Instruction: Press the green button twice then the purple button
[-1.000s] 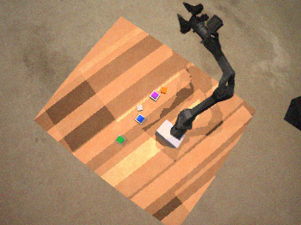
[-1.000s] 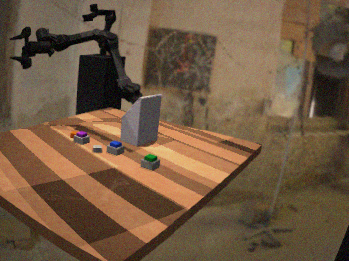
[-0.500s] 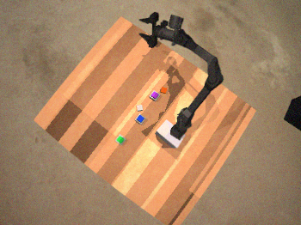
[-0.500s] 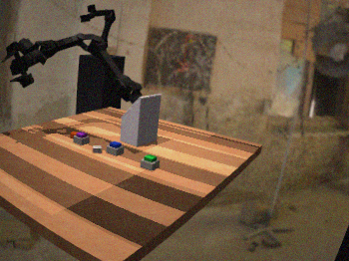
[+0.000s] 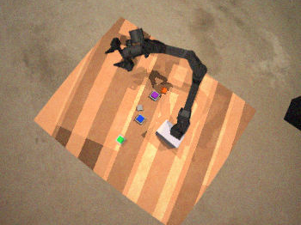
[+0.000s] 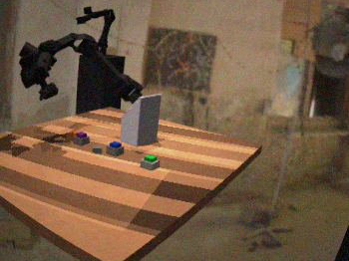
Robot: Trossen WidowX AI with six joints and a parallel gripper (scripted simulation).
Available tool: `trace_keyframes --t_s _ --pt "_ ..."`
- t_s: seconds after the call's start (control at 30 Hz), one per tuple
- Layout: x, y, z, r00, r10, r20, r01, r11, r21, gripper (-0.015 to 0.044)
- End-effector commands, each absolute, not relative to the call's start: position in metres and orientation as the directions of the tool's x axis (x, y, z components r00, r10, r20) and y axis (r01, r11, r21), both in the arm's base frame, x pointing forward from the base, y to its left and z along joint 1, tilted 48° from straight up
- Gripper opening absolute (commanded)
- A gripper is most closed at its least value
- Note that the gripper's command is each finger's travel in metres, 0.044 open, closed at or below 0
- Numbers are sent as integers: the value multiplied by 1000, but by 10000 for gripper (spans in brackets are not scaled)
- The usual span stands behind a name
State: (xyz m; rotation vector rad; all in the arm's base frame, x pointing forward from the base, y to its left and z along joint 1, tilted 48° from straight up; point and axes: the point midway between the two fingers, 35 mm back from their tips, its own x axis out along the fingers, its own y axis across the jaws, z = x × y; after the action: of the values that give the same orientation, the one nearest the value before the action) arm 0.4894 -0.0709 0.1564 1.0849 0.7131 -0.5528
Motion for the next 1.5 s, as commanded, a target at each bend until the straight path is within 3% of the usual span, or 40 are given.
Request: trace_keyframes --t_s 0.0,0.23,0.47,0.7,0.87,1.3,1.47 --pt "481 -30 96 509 -51 -859 780 450 436 400" --pt "450 29 17 275 -95 -957 795 582 170 400" --pt "395 79 -53 39 -232 -972 687 713 -142 400" --pt "319 110 -111 -132 -475 -870 418 769 -483 400" --pt "260 116 -140 -151 -691 -707 136 694 -707 400" --pt "254 116 -143 -145 -716 -683 100 676 -730 400" --pt "246 73 -182 -144 -718 -681 100 674 -732 269"
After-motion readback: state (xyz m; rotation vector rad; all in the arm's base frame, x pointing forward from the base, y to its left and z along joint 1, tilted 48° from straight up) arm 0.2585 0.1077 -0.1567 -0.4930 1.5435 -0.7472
